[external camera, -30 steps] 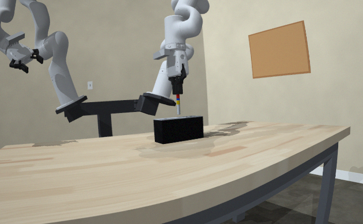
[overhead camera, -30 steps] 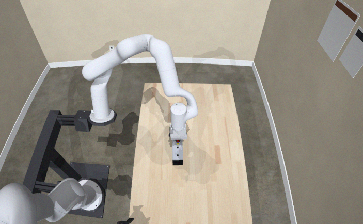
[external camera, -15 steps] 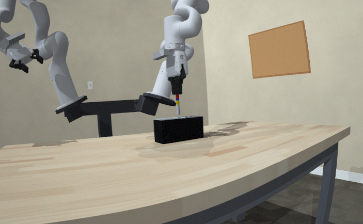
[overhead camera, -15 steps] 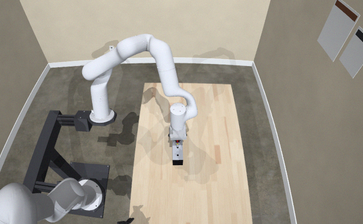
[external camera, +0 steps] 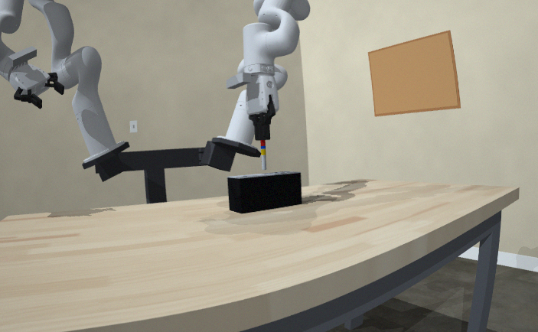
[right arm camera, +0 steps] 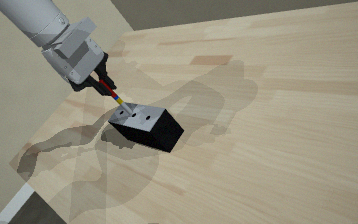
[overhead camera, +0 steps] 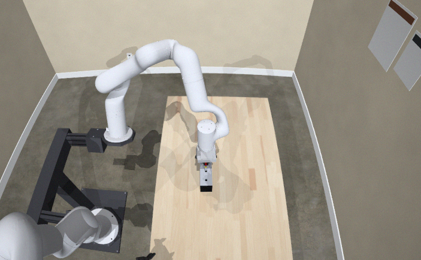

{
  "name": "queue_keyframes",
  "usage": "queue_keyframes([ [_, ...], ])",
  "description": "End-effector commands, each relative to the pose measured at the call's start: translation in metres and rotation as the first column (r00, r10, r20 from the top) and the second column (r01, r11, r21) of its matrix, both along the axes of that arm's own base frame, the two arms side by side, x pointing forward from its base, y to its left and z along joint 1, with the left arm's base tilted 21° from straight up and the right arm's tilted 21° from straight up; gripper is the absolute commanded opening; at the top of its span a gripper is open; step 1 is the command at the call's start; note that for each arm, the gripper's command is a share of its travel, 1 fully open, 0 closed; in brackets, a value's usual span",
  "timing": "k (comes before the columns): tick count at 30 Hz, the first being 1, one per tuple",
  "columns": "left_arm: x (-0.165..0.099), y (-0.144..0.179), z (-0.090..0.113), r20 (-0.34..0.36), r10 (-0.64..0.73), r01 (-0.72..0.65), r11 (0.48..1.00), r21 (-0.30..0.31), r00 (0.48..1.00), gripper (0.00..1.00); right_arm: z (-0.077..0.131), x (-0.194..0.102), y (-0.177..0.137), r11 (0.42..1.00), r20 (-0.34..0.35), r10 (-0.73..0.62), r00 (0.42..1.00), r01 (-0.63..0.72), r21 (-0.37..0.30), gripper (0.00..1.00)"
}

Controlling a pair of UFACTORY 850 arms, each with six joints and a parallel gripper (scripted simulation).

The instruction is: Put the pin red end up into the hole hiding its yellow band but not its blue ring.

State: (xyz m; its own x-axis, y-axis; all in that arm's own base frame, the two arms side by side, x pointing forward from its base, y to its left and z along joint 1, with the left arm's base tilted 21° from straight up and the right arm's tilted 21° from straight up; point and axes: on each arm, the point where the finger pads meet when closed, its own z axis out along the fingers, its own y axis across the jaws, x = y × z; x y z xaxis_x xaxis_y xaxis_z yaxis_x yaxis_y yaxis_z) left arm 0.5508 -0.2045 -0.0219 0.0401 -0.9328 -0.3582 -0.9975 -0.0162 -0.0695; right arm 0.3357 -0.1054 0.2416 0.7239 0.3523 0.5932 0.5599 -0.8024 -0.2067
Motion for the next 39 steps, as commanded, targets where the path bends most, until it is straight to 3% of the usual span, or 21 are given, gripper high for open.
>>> queue_keyframes([
  [1, 0.0009, -0.0007, 0.0009, 0.002, 0.000, 0.000, 1.000, -0.001, 1.000, 0.00, 0.0005, 0.0004, -0.0002, 1.000, 0.001, 0.000, 1.000, 0.000, -0.001, 1.00],
  [39, 0.0011, 0.0007, -0.0029, 0.002, 0.000, 0.000, 1.000, -0.001, 1.000, 0.00, 0.0005, 0.0004, -0.0002, 1.000, 0.001, 0.000, 1.000, 0.000, -0.001, 1.00],
])
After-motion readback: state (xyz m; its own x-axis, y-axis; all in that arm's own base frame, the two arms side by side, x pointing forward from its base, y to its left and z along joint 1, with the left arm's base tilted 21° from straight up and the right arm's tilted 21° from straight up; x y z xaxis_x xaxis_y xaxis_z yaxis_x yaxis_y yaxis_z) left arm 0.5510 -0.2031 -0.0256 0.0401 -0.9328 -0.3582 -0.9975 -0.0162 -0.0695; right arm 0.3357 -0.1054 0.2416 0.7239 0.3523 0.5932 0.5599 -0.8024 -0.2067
